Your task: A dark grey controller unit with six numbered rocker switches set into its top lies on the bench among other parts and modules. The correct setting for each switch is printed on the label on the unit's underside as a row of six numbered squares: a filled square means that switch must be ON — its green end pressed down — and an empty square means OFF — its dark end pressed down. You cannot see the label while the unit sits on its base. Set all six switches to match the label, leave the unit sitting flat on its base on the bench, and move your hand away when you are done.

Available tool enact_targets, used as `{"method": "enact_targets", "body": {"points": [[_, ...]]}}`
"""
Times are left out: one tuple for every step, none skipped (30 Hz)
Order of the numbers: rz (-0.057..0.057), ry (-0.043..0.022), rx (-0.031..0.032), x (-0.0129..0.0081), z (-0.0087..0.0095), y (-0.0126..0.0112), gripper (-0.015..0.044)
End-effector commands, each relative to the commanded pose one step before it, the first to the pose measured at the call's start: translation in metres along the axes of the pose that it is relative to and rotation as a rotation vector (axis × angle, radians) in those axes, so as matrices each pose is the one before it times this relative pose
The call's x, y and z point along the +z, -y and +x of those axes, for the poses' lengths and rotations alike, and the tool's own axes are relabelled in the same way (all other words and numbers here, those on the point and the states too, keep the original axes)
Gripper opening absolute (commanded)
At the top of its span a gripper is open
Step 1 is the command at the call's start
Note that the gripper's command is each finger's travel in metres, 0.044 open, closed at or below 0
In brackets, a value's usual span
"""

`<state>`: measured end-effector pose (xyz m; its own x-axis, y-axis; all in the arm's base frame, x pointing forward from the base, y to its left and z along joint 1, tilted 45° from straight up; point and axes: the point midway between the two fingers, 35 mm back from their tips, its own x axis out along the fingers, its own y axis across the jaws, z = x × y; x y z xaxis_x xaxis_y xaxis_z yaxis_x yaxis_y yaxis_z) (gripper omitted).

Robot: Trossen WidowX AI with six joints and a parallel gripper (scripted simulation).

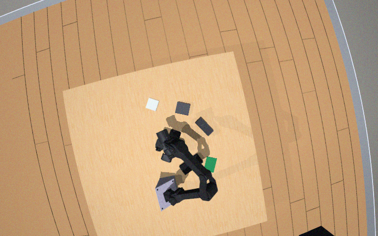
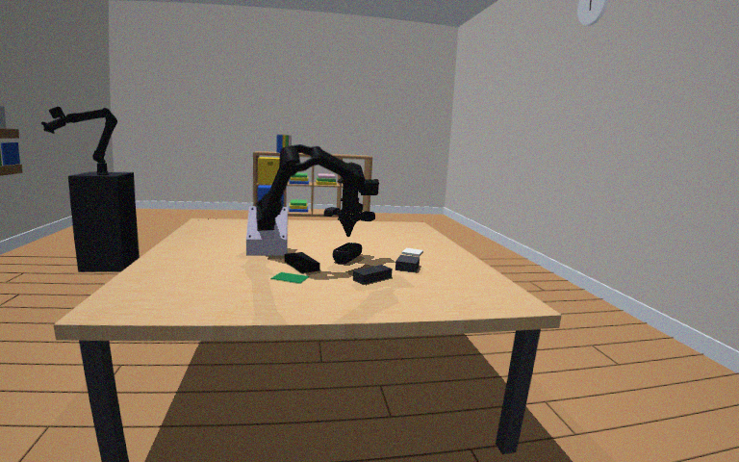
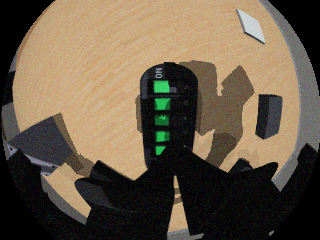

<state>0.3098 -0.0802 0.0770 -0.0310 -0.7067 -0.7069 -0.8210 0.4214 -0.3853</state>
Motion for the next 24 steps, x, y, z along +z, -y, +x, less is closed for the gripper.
{"method": "enact_targets", "body": {"points": [[-0.0076, -0.00298, -0.00083, -0.00082, 0.00103, 0.00177, 0.0], [0.0002, 0.00053, 0.00006, 0.00036, 0.00316, 0.00552, 0.0], [0.0003, 0.00044, -0.00016, 0.0003, 0.00551, 0.00921, 0.0], [0.0004, -0.00025, -0.00065, -0.00017, 0.00754, 0.01187, 0.0], [0.0004, -0.00084, -0.00081, -0.00058, 0.00619, 0.00917, 0.0], [0.0002, -0.00079, -0.0006, -0.00053, 0.00386, 0.00547, 0.0], [0.0001, -0.00031, -0.00022, -0.00021, 0.00131, 0.00182, 0.0], [0.0, 0.0, 0.0, 0.0, 0.0, 0.0, 0.0], [0.0, 0.0, 0.0, 0.0, 0.0, 0.0, 0.0], [0.0, 0.0, 0.0, 0.0, 0.0, 0.0, 0.0], [0.0, 0.0, 0.0, 0.0, 0.0, 0.0, 0.0], [0.0, 0.0, 0.0, 0.0, 0.0, 0.0, 0.0], [0.0, 0.0, 0.0, 0.0, 0.0, 0.0, 0.0], [0.0, 0.0, 0.0, 0.0, 0.0, 0.0, 0.0], [0.0095, 0.00335, 0.00169, -0.00071, -0.00109, -0.00114, 0.0], [0.0001, -0.00002, -0.00008, 0.00062, 0.00111, 0.00126, 0.0], [0.0, 0.0, 0.0, 0.0, 0.0, 0.0, 0.0], [0.0, 0.0, 0.0, 0.0, 0.0, 0.0, 0.0], [0.0, 0.0, 0.0, 0.0, 0.0, 0.0, 0.0], [0.0, 0.0, 0.0, 0.0, 0.0, 0.0, 0.0], [0.0, 0.0, 0.0, 0.0, 0.0, 0.0, 0.0], [0.0, 0.0, 0.0, 0.0, 0.0, 0.0, 0.0], [0.0046, 0.00044, -0.00072, -0.00071, -0.00095, -0.00027, 0.0], [0.0, 0.0, 0.0, 0.0, 0.0, 0.0, 0.0]]}}
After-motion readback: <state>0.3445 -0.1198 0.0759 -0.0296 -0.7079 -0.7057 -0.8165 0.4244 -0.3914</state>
